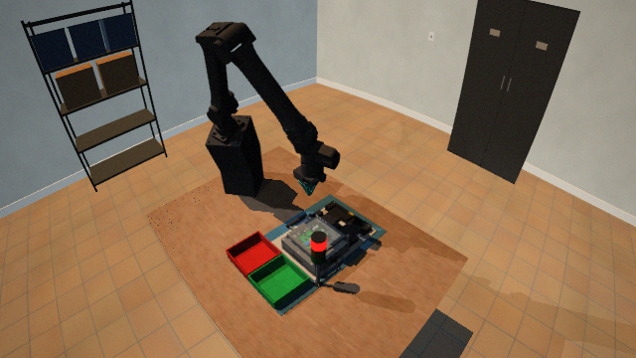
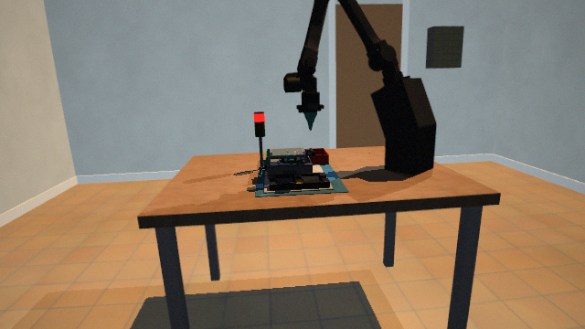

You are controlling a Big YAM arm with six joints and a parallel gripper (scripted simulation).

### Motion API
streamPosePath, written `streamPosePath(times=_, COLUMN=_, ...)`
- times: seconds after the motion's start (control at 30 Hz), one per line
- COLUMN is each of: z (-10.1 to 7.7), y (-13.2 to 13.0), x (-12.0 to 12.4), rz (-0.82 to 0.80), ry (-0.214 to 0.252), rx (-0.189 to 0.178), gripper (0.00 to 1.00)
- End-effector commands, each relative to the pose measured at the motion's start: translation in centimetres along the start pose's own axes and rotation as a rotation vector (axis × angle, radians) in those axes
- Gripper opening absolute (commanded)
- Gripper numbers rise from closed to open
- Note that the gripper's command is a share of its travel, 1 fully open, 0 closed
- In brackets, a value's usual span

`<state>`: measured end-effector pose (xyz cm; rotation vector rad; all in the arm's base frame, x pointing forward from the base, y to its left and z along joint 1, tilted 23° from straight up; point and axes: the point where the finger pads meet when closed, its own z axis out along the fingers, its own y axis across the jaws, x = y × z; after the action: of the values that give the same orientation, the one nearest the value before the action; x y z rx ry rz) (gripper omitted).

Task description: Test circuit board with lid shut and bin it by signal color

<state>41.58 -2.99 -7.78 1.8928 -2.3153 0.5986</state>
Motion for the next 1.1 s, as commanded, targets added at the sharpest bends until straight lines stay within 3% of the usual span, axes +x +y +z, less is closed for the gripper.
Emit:
streamPosePath(times=0.0, z=-0.4, y=-1.0, x=-1.3, rz=0.017, ry=-0.005, rx=0.012, gripper=0.00)
streamPosePath(times=0.07, z=-0.4, y=-1.0, x=-1.3, rz=0.017, ry=-0.005, rx=0.012, gripper=0.00)
streamPosePath(times=0.1, z=-0.5, y=-0.3, x=0.0, rz=0.041, ry=0.000, rx=0.007, gripper=0.00)
streamPosePath(times=0.23, z=-0.5, y=-0.9, x=-0.2, rz=0.044, ry=-0.004, rx=0.015, gripper=0.00)
streamPosePath(times=0.57, z=3.0, y=-1.4, x=-0.4, rz=0.030, ry=-0.006, rx=0.020, gripper=0.00)
streamPosePath(times=0.63, z=3.0, y=-1.4, x=-0.4, rz=0.030, ry=-0.006, rx=0.020, gripper=0.00)
streamPosePath(times=0.67, z=3.6, y=-0.6, x=-0.2, rz=0.025, ry=-0.003, rx=0.007, gripper=0.00)
streamPosePath(times=0.9, z=6.5, y=-1.1, x=-0.3, rz=0.028, ry=-0.004, rx=0.016, gripper=0.00)
streamPosePath(times=1.07, z=7.3, y=-0.7, x=-0.2, rz=0.026, ry=-0.003, rx=0.010, gripper=0.00)
